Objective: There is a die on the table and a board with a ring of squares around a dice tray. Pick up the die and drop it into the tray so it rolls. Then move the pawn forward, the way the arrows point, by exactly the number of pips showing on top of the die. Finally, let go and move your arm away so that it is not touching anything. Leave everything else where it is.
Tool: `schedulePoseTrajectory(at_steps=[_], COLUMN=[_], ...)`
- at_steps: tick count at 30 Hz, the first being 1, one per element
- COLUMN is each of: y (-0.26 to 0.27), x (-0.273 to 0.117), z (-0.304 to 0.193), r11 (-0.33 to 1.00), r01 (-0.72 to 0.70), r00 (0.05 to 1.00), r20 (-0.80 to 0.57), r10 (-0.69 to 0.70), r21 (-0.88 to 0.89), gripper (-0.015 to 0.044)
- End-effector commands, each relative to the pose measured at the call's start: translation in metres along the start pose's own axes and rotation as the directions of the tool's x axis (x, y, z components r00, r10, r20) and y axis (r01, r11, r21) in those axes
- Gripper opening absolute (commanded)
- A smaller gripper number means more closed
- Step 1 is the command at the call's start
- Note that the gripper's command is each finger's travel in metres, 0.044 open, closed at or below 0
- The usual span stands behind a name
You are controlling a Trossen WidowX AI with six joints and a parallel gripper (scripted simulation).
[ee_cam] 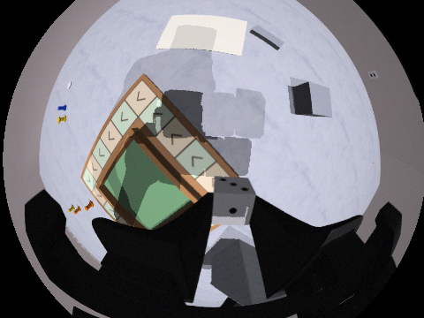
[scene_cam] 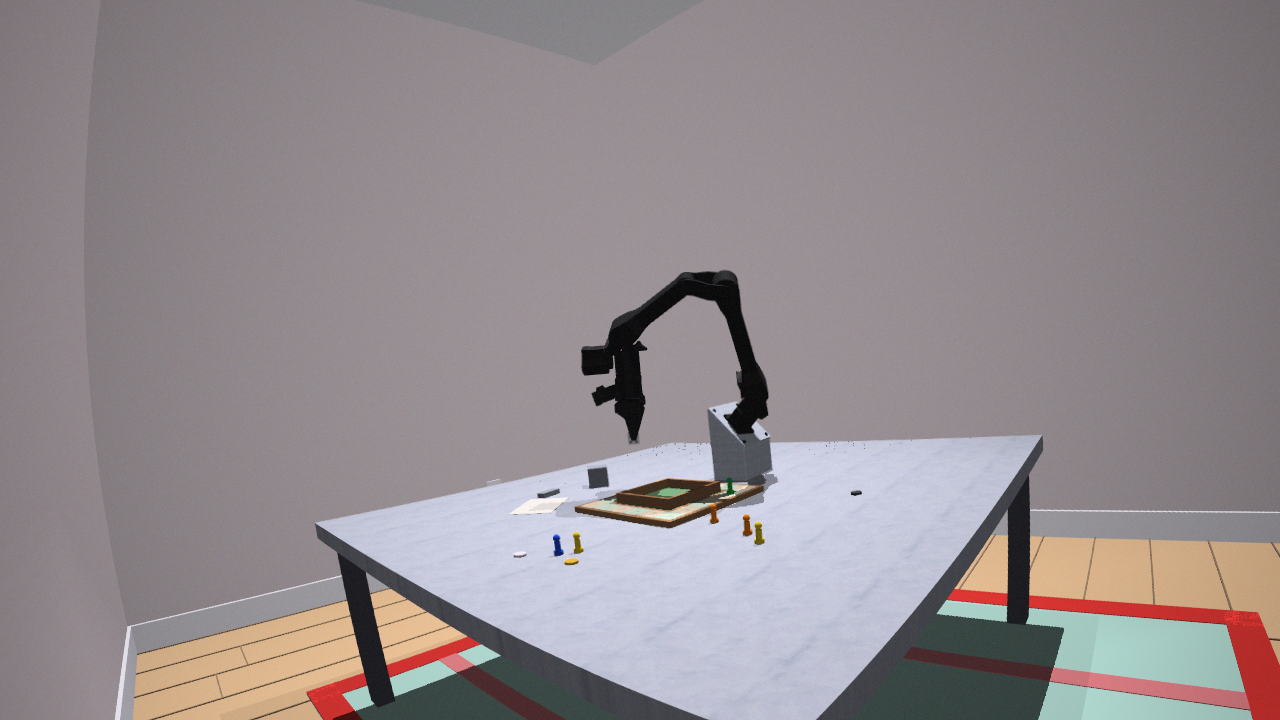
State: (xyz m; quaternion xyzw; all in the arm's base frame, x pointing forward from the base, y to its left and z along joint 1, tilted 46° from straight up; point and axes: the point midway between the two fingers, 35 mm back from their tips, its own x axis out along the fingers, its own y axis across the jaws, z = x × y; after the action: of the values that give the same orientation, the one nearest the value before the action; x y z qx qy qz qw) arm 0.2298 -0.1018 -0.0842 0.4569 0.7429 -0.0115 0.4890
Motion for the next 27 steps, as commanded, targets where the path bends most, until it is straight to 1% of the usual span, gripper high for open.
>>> schedulePoseTrajectory(at_steps=[1,14,27], y=[0.016,0.071,0.120], x=[0.002,0.012,0.027], z=[-0.004,-0.023,-0.054], r11=[0.997,0.932,0.794], r01=[-0.005,-0.013,-0.009], r00=[1.000,1.000,0.999], r20=[0.004,0.002,-0.023], r10=[0.005,0.013,0.029], r21=[0.080,0.361,0.608], gripper=[0.0000,0.0000,0.0000])
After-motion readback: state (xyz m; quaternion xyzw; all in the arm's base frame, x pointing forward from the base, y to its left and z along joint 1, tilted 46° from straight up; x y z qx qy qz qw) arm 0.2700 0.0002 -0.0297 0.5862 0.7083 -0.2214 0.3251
